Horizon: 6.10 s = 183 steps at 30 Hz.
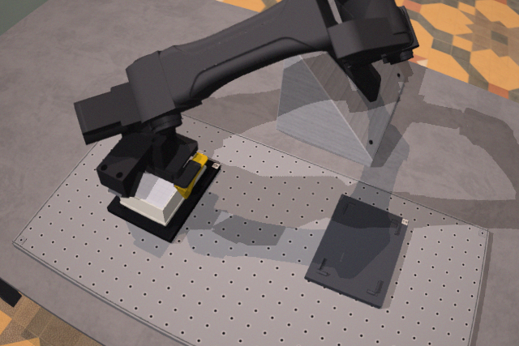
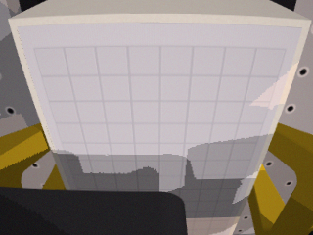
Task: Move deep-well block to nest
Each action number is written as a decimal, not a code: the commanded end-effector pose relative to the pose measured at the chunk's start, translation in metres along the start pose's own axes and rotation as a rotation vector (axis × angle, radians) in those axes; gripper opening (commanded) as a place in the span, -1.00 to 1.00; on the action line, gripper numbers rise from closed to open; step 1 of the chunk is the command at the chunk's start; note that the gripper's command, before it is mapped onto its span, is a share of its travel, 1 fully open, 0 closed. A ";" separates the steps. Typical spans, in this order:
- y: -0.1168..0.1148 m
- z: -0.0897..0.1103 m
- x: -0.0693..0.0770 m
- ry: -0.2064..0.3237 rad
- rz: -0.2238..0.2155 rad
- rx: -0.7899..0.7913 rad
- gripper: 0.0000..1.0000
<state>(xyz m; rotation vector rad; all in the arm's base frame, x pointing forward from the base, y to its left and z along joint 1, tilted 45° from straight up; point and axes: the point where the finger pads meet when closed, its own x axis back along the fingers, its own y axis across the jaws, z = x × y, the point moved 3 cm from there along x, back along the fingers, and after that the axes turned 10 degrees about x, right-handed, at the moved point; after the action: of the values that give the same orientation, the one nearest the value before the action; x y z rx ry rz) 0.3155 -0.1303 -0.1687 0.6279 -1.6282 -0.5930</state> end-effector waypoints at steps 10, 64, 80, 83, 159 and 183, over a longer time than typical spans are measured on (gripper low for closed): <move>-0.001 -0.002 0.005 -0.017 0.003 -0.001 -1.00; -0.001 -0.001 0.075 -0.017 0.004 -0.001 -1.00; -0.001 -0.001 0.093 -0.017 0.005 -0.001 -1.00; -0.001 -0.001 0.093 -0.017 0.005 -0.001 -1.00; 0.062 -0.005 0.092 -0.017 0.003 -0.004 -1.00; 0.128 -0.009 0.092 -0.016 0.002 -0.004 -1.00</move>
<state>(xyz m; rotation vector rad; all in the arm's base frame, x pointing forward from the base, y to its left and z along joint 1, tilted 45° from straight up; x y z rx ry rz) 0.3023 -0.0967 -0.0209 0.6424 -1.6200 -0.5876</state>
